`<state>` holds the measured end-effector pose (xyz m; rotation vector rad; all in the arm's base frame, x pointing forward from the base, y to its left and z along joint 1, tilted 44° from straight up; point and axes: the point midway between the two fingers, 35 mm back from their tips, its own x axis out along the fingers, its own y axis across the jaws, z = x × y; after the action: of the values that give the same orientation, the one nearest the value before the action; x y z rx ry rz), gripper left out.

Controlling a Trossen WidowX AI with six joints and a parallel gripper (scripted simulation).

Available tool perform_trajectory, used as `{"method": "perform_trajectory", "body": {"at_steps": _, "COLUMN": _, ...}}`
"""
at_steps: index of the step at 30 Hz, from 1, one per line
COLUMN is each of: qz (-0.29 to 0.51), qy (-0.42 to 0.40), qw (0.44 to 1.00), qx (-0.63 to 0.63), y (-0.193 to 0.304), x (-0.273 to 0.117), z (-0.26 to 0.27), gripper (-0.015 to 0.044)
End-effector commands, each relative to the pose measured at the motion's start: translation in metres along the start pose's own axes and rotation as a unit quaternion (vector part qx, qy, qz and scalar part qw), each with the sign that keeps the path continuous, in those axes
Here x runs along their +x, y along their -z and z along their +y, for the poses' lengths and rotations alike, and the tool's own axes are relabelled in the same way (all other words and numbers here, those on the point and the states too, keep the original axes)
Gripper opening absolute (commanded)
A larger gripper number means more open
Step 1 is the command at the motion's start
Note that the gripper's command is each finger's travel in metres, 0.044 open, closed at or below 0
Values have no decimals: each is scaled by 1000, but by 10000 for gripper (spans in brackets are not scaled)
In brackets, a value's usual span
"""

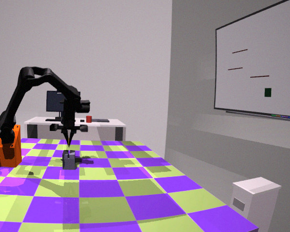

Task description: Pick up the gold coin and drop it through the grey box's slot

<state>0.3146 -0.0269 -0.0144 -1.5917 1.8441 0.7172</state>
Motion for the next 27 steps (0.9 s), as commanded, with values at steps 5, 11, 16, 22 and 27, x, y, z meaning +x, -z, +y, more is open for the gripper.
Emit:
{"method": "perform_trajectory", "body": {"at_steps": 5, "qz": 4, "qy": 0, "qw": 1000, "qx": -2, "y": 17, "x": 1, "z": 1, "gripper": 0}}
{"method": "perform_trajectory", "body": {"at_steps": 11, "qz": 2, "qy": 0, "qw": 1000, "qx": 2, "y": 14, "x": 1, "z": 0, "gripper": 0}}
{"method": "perform_trajectory", "body": {"at_steps": 16, "qz": 2, "qy": 0, "qw": 1000, "qx": 1, "y": 14, "x": 1, "z": 0, "gripper": 0}}
{"method": "perform_trajectory", "body": {"at_steps": 22, "qz": 2, "qy": 0, "qw": 1000, "qx": -2, "y": 16, "x": 0, "z": 1, "gripper": 0}}
{"method": "perform_trajectory", "body": {"at_steps": 27, "qz": 2, "qy": 0, "qw": 1000, "qx": -3, "y": 17, "x": 1, "z": 1, "gripper": 0}}
